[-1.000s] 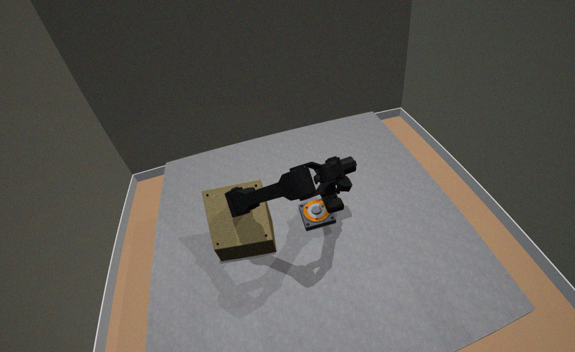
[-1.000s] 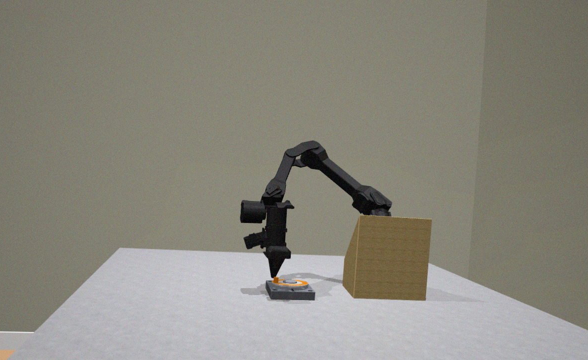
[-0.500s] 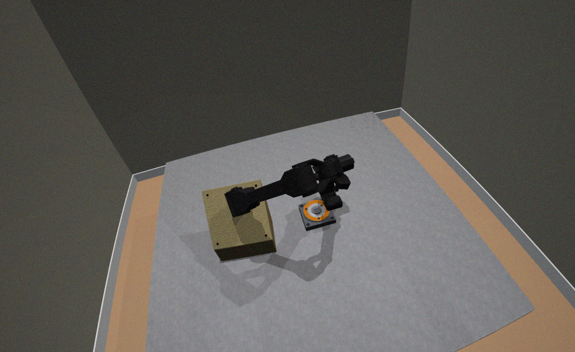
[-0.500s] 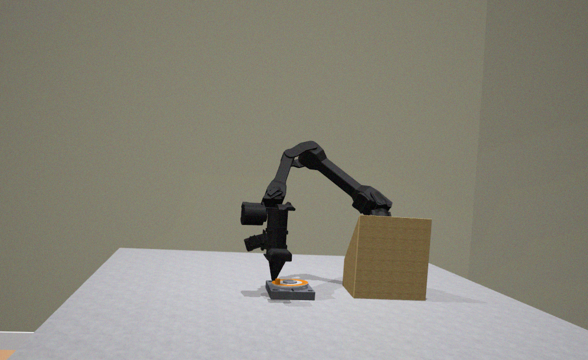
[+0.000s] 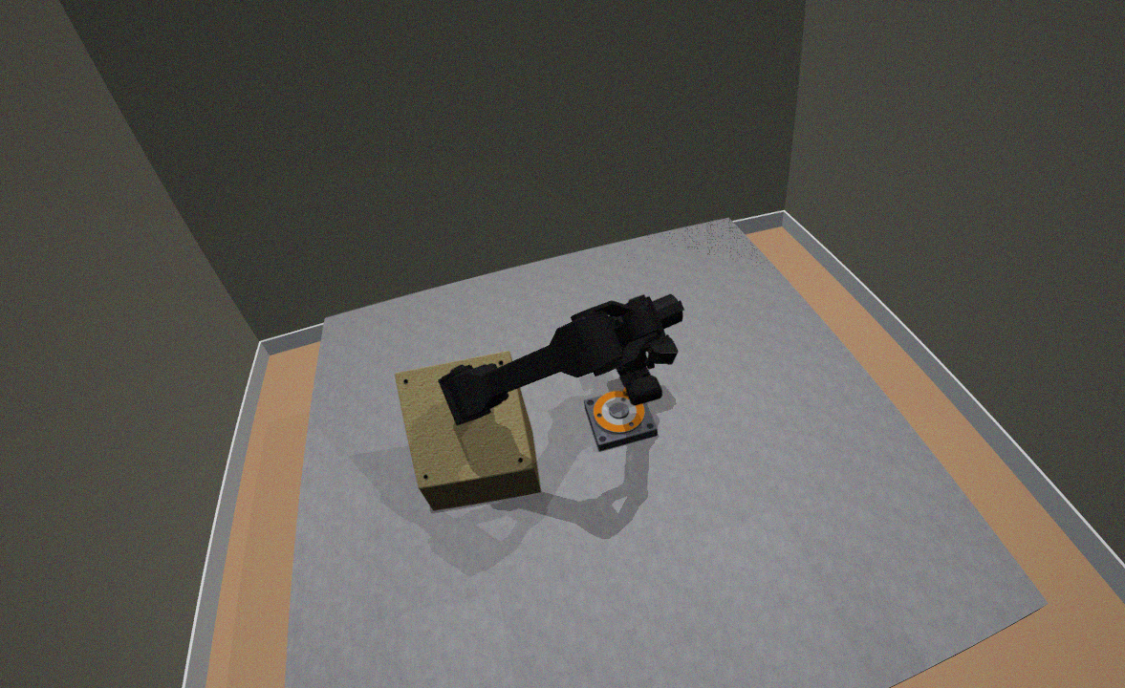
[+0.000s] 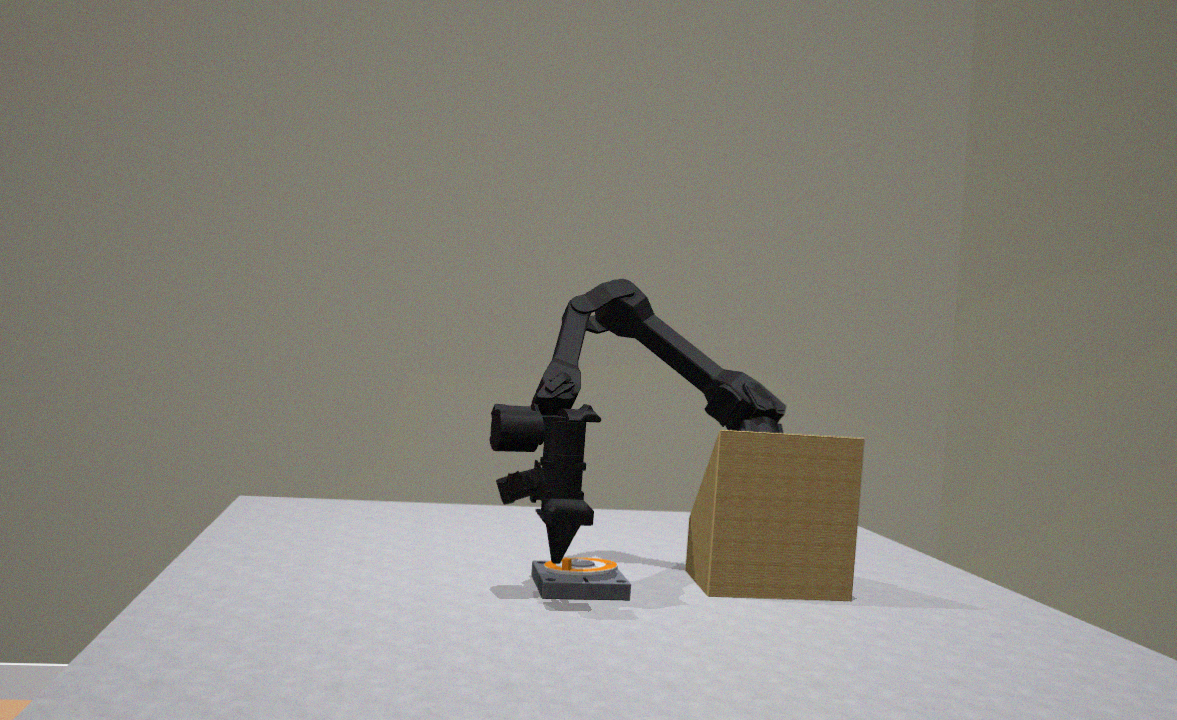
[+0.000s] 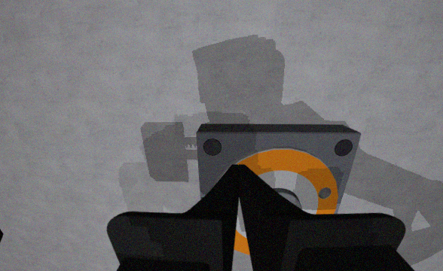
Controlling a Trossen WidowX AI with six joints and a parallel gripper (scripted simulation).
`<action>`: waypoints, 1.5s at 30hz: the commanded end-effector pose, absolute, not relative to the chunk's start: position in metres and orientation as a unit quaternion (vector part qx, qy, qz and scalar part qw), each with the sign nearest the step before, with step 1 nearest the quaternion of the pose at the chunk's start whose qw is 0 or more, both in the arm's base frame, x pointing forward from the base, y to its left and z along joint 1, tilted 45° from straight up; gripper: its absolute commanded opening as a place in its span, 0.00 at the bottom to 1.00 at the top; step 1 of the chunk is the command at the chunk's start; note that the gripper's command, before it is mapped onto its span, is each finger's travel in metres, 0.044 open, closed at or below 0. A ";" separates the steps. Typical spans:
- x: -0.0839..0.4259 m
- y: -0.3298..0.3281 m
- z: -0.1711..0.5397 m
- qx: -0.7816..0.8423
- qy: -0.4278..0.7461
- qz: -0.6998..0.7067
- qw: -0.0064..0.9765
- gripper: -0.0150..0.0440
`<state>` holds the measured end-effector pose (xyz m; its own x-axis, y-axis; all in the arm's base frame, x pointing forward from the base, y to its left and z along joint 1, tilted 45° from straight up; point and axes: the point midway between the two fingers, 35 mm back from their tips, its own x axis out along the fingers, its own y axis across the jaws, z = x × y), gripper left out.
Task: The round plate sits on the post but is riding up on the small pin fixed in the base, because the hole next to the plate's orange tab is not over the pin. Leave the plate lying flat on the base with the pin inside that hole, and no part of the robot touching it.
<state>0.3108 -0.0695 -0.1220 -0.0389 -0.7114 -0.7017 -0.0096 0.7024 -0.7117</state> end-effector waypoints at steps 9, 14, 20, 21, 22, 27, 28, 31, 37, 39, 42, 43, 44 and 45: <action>0.295 -0.057 -0.130 -0.269 0.668 -0.273 0.638 0.25; 0.291 -0.055 -0.132 -0.269 0.668 -0.273 0.638 0.25; 0.287 -0.054 -0.132 -0.269 0.668 -0.273 0.638 0.25; 0.287 -0.054 -0.133 -0.269 0.668 -0.273 0.638 0.25; 0.286 -0.054 -0.133 -0.269 0.668 -0.273 0.638 0.25; 0.283 -0.053 -0.134 -0.269 0.668 -0.273 0.638 0.25; 0.282 -0.053 -0.134 -0.269 0.668 -0.273 0.638 0.25; 0.283 -0.048 -0.129 -0.269 0.668 -0.272 0.638 0.25; 0.283 -0.026 -0.105 -0.268 0.668 -0.272 0.638 0.25; 0.281 -0.022 -0.100 -0.268 0.668 -0.272 0.638 0.25; 0.281 -0.021 -0.099 -0.268 0.668 -0.272 0.638 0.25; 0.282 -0.027 -0.104 -0.272 0.669 -0.271 0.637 0.25; 0.282 -0.027 -0.104 -0.272 0.669 -0.271 0.637 0.25; 0.282 -0.027 -0.104 -0.272 0.669 -0.271 0.637 0.25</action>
